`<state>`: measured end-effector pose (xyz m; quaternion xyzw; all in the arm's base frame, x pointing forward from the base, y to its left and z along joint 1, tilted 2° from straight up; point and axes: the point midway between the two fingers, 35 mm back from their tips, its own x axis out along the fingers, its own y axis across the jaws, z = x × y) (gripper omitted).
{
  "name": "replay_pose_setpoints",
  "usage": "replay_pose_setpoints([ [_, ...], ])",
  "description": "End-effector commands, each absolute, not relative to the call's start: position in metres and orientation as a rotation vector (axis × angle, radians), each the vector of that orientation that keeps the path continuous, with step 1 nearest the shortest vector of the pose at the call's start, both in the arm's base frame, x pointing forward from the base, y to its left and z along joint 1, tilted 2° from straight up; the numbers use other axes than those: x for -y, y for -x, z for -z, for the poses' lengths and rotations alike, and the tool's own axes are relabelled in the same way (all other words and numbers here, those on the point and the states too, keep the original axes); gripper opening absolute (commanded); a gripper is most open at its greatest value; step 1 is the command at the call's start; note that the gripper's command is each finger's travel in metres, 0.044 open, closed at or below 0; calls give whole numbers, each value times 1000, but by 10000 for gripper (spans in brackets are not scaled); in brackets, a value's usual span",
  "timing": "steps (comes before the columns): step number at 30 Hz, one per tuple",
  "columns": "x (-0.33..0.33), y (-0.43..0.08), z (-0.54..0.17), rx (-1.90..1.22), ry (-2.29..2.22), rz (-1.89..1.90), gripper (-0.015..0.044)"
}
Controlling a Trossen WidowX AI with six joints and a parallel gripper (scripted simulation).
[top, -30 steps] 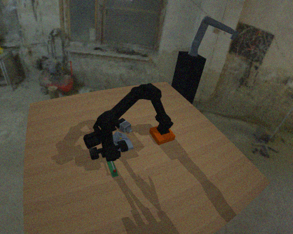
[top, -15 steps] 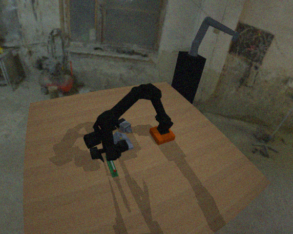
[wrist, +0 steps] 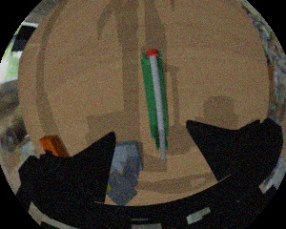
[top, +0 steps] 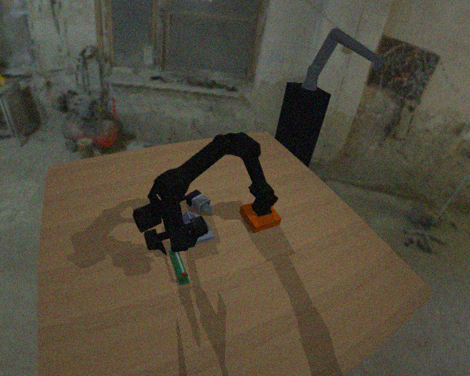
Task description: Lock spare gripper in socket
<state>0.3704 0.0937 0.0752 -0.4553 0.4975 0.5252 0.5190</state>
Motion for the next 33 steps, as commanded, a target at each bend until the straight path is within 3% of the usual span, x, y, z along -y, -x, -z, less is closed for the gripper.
replay_pose_setpoints([
  [1,-93,-370,-86,-1192,1093,-1259,440],
  [24,-91,-362,-128,-1228,1076,-1279,440],
  [33,-89,-357,-184,-1192,1075,-1237,440],
])
